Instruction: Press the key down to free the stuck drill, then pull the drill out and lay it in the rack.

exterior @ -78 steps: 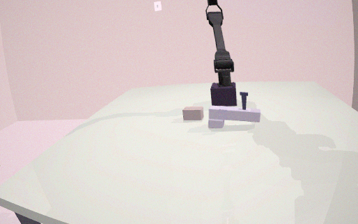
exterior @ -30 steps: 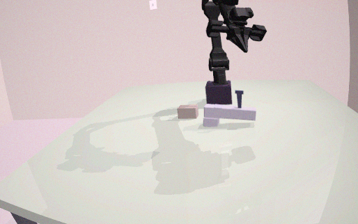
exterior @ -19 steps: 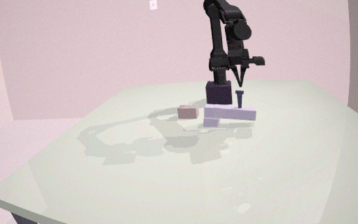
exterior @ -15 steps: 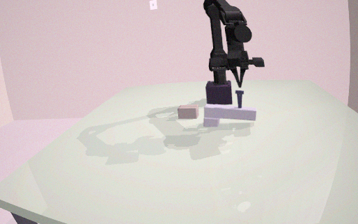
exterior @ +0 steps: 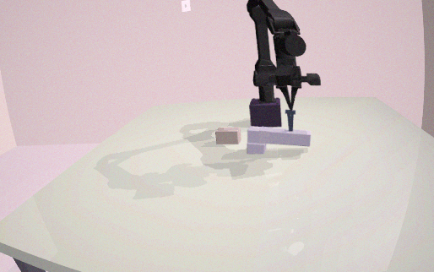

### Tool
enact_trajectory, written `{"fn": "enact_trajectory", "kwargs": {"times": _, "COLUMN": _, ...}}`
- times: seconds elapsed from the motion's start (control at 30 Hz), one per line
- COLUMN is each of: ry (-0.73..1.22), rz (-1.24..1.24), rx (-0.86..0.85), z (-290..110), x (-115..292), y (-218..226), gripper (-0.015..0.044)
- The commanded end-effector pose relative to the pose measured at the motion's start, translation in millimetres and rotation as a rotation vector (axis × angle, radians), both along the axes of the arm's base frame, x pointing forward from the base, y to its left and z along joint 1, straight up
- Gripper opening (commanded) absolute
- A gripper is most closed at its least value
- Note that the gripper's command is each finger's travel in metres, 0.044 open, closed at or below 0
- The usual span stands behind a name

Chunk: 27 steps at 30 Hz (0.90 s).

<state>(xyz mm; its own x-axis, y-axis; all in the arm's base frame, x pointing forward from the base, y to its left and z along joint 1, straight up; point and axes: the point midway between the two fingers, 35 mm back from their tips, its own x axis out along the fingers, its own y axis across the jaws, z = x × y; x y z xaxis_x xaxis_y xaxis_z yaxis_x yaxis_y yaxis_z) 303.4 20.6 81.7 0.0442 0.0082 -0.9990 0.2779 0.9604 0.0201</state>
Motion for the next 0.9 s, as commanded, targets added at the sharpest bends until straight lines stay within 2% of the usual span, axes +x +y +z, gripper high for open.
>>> {"fn": "enact_trajectory", "kwargs": {"times": 0.0, "ry": 0.009, "rz": -0.005, "rx": -0.005, "z": -5.8, "x": -4.2, "y": -1.3, "gripper": 0.0}}
{"fn": "enact_trajectory", "kwargs": {"times": 0.87, "ry": 0.008, "rz": -0.005, "rx": -0.004, "z": -8.5, "x": -2.8, "y": -0.7, "gripper": 0.0}}
